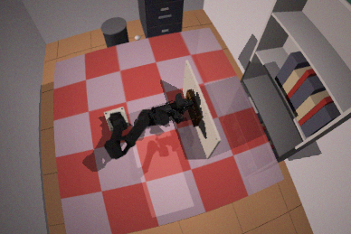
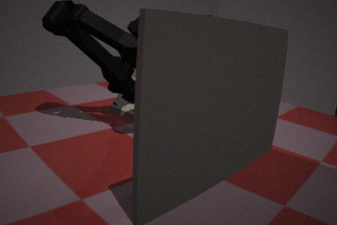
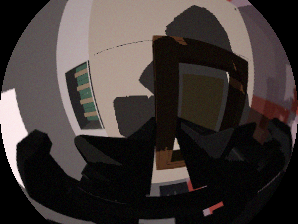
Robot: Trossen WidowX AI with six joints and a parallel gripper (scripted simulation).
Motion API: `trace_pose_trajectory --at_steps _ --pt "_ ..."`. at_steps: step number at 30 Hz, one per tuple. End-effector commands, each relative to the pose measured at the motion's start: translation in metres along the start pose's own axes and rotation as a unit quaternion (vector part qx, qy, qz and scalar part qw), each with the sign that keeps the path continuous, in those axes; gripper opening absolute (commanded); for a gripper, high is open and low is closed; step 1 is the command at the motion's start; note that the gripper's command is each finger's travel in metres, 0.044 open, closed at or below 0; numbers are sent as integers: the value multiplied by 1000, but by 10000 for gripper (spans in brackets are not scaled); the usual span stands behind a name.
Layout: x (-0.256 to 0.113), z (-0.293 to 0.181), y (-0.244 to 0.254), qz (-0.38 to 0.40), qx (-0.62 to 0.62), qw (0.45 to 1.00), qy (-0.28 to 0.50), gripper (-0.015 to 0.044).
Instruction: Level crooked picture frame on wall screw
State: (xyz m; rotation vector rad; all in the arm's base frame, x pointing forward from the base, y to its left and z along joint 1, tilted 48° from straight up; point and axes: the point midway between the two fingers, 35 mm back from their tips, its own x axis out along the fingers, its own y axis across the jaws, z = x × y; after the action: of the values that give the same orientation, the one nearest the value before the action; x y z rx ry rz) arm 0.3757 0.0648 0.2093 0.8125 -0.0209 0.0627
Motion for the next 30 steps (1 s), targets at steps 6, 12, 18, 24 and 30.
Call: trace_pose_trajectory --at_steps 6,12,18,24,30 --pt "0 0 -1 1 -26 1000 -1 0" --pt "0 0 -1 1 -42 999 -1 0" --pt "0 0 -1 0 -37 999 0 105" --pt "0 0 -1 0 -37 999 0 260" --pt "-12 2 2 1 -28 1000 0 260"
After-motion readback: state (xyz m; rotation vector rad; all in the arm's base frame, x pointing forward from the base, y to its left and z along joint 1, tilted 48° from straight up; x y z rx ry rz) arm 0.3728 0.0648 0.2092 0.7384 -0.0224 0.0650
